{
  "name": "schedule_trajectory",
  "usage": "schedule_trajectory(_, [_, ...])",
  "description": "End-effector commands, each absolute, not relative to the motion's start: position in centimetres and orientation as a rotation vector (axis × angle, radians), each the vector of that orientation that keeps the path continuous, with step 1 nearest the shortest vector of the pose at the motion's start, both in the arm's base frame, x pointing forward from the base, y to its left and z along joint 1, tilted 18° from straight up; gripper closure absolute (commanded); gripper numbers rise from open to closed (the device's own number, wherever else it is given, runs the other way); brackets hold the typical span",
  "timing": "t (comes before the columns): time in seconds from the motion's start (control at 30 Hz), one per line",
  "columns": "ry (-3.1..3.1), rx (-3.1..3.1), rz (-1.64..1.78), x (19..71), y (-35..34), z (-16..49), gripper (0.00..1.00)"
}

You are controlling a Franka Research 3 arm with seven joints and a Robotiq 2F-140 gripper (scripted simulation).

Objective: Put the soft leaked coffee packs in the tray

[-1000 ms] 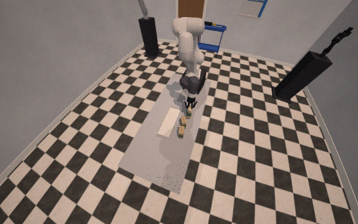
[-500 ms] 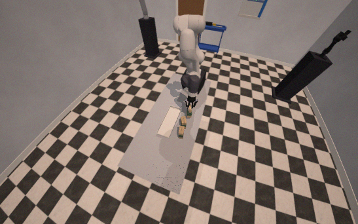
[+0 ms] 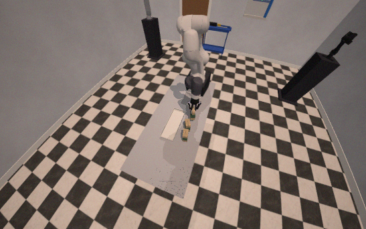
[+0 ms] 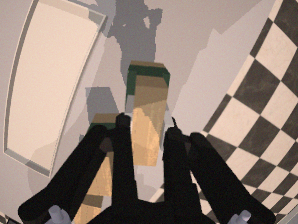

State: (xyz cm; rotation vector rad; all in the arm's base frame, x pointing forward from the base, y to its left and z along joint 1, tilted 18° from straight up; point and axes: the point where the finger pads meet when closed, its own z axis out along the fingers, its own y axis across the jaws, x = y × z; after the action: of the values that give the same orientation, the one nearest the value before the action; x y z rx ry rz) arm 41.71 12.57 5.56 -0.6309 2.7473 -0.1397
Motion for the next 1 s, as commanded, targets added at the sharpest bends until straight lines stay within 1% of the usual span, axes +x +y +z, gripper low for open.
schedule_trajectory(0.0, [2.743,-0.7,-0.142,41.8,11.6,5.7,0.77])
schedule_trajectory(0.17, [2.743,-0.7,-0.142,41.9,10.2,5.8,0.77])
schedule_trajectory(0.6, [2.743,-0.7,-0.142,42.5,1.5,6.1,0.77])
schedule_trajectory(0.67, [2.743,-0.7,-0.142,42.5,1.5,6.1,0.77])
schedule_trajectory(0.97, [2.743,-0.7,-0.142,42.8,-3.7,6.4,0.77])
